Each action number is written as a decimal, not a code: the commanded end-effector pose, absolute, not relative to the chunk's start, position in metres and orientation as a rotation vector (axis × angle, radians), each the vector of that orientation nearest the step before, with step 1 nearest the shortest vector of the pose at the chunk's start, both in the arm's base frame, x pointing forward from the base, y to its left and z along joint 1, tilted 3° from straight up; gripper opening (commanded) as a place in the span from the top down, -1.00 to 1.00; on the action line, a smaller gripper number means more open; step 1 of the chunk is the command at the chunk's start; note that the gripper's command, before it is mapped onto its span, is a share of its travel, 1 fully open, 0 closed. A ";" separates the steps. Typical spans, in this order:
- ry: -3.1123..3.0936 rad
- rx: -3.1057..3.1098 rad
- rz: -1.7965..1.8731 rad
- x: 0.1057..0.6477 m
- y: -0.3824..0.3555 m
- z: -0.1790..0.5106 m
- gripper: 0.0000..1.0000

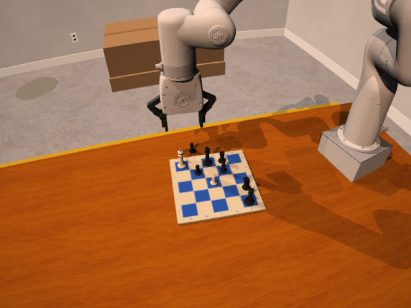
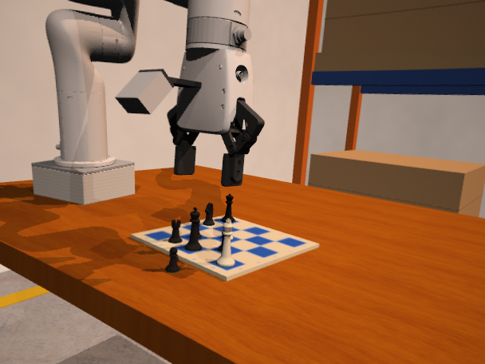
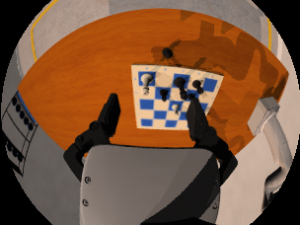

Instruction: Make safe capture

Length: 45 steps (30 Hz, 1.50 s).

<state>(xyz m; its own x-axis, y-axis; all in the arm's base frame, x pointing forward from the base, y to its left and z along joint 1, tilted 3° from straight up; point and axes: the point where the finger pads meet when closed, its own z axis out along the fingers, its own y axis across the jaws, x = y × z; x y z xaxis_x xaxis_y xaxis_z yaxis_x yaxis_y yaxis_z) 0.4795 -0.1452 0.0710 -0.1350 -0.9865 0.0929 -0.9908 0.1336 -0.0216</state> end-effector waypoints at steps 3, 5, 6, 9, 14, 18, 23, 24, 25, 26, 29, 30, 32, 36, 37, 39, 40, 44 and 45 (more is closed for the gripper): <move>-1.913 2.422 0.093 0.492 -0.129 0.080 -1.00; -1.784 2.513 0.092 0.495 -0.124 0.082 -1.00; -1.718 2.556 0.092 0.496 -0.123 0.083 -1.00; -1.518 2.676 0.087 0.499 -0.119 0.084 -1.00; -1.248 2.814 0.067 0.499 -0.117 0.085 -1.00; -1.080 2.895 0.044 0.499 -0.117 0.085 0.16; -1.080 2.895 0.044 0.499 -0.117 0.085 0.16; -1.080 2.895 0.044 0.499 -0.117 0.085 0.16; -1.080 2.895 0.044 0.499 -0.117 0.085 0.16; -1.080 2.895 0.044 0.499 -0.117 0.085 0.16; -1.080 2.895 0.044 0.499 -0.117 0.085 0.16; -1.080 2.895 0.044 0.499 -0.117 0.085 0.16; -1.080 2.895 0.044 0.499 -0.117 0.085 0.16; -1.080 2.895 0.044 0.499 -0.117 0.085 0.16; -1.080 2.895 0.044 0.499 -0.117 0.085 0.16; -1.080 2.895 0.044 0.499 -0.117 0.085 0.16; -1.080 2.895 0.044 0.499 -0.117 0.085 0.16; -1.080 2.895 0.044 0.499 -0.117 0.085 0.16; -1.080 2.895 0.044 0.499 -0.117 0.085 0.16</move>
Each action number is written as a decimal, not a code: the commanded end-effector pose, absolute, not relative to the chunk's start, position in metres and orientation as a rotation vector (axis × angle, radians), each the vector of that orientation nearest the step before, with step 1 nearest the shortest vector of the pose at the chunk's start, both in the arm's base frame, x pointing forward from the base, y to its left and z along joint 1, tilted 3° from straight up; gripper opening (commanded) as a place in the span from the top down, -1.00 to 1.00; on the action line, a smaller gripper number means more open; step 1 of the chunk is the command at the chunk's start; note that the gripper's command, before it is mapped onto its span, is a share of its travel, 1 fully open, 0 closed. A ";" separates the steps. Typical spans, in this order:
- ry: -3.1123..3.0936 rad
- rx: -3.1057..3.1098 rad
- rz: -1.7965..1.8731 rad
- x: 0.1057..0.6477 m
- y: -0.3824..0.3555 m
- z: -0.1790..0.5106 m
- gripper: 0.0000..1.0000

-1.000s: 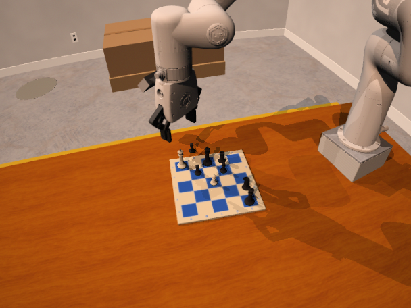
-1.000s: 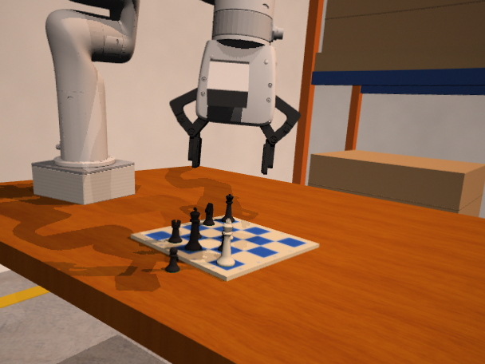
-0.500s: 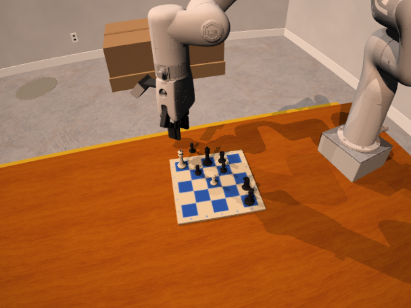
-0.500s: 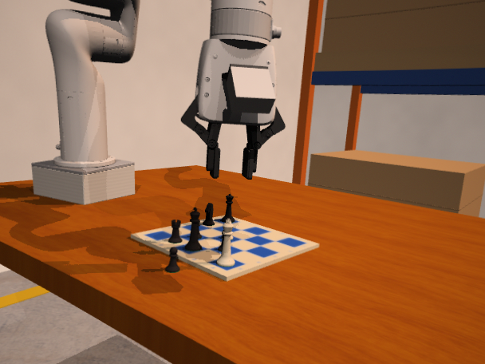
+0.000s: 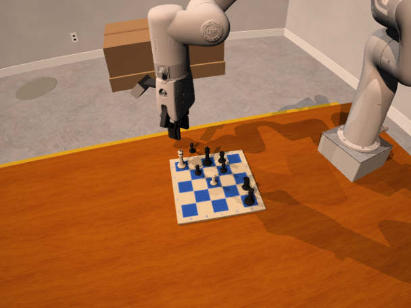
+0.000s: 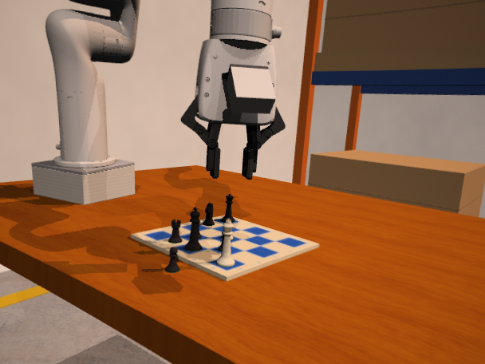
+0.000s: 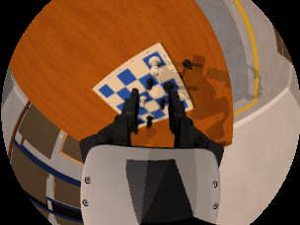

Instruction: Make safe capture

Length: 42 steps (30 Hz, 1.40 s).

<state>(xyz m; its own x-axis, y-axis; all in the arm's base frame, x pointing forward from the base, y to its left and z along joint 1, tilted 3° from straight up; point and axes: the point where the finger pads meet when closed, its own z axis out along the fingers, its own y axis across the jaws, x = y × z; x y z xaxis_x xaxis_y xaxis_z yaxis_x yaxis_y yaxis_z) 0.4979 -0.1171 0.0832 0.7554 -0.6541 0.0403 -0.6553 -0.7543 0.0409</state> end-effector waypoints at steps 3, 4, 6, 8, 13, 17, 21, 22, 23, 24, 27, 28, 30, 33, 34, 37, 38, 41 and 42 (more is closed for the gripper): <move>-1.080 2.895 0.044 0.499 -0.117 0.085 0.16; -1.080 2.895 0.044 0.499 -0.117 0.085 0.16; -1.080 2.895 0.044 0.499 -0.117 0.085 0.16; -1.080 2.895 0.044 0.499 -0.117 0.085 0.16; -1.080 2.895 0.043 0.499 -0.117 0.084 0.16; -1.080 2.895 0.043 0.499 -0.118 0.082 0.16; -1.080 2.895 0.043 0.499 -0.118 0.081 0.16; -1.080 2.895 0.043 0.499 -0.118 0.080 0.16; -1.080 2.895 0.043 0.500 -0.118 0.079 0.16; -1.080 2.895 0.043 0.500 -0.118 0.078 0.16; -1.080 2.895 0.043 0.500 -0.118 0.074 0.16; -1.080 2.895 0.043 0.500 -0.118 0.073 0.16; -1.080 2.895 0.043 0.500 -0.118 0.070 0.16; -1.080 2.895 0.043 0.500 -0.119 0.066 0.16; -1.080 2.895 0.043 0.500 -0.119 0.064 0.16; -1.080 2.895 0.043 0.500 -0.119 0.061 0.16; -1.080 2.895 0.043 0.500 -0.119 0.061 0.16; -1.080 2.895 0.043 0.500 -0.119 0.056 0.16; -1.080 2.895 0.043 0.500 -0.120 0.055 0.16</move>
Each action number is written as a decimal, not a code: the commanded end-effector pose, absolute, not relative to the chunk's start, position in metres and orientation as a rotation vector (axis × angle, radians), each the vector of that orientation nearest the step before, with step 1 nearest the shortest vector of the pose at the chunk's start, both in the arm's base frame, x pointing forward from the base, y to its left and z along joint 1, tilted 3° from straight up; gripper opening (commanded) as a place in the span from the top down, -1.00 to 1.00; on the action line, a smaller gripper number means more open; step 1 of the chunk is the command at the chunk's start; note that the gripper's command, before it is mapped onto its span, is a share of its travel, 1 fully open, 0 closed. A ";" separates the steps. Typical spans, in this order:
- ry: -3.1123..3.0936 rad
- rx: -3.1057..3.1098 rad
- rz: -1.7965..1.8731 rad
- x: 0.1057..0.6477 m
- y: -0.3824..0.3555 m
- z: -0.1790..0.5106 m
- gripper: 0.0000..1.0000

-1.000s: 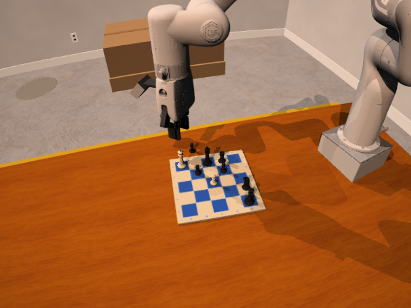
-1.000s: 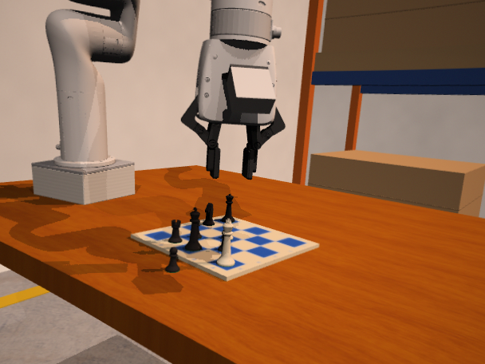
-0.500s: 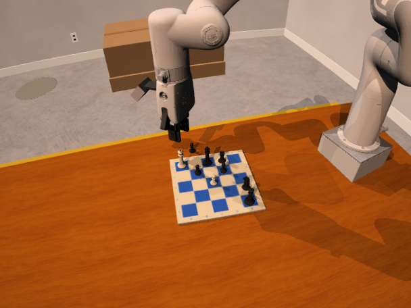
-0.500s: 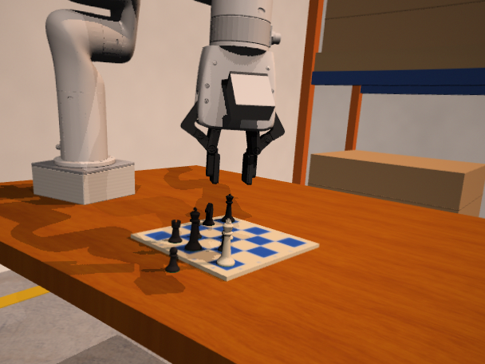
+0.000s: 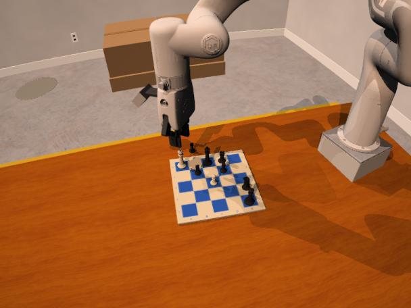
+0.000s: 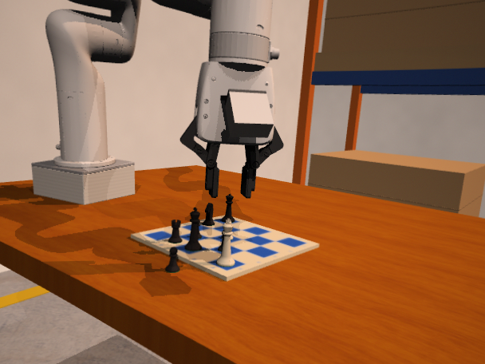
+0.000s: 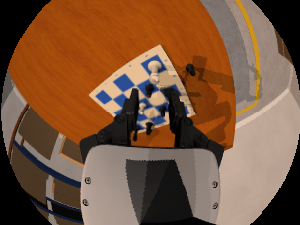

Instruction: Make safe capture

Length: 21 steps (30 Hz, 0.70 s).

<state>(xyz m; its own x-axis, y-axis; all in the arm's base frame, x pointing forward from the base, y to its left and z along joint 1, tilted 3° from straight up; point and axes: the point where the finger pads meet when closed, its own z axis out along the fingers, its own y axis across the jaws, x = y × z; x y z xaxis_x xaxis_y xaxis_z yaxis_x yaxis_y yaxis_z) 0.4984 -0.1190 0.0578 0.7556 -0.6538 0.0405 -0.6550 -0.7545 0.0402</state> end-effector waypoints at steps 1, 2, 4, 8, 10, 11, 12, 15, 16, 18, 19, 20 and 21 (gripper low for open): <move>-1.080 2.895 0.043 0.500 -0.120 0.053 0.16; -1.080 2.895 0.043 0.500 -0.120 0.052 0.16; -1.080 2.895 0.043 0.500 -0.120 0.049 0.16; -1.080 2.895 0.043 0.500 -0.120 0.043 0.16; -1.080 2.895 0.043 0.500 -0.121 0.041 0.16; -1.080 2.895 0.043 0.500 -0.121 0.040 0.16; -1.080 2.895 0.043 0.500 -0.121 0.040 0.16; -1.080 2.895 0.043 0.500 -0.121 0.038 0.16; -1.080 2.895 0.043 0.500 -0.121 0.037 0.16; -1.080 2.895 0.043 0.500 -0.121 0.036 0.16; -1.080 2.895 0.043 0.500 -0.121 0.035 0.16; -1.080 2.895 0.043 0.500 -0.121 0.035 0.16; -1.080 2.895 0.043 0.500 -0.121 0.034 0.16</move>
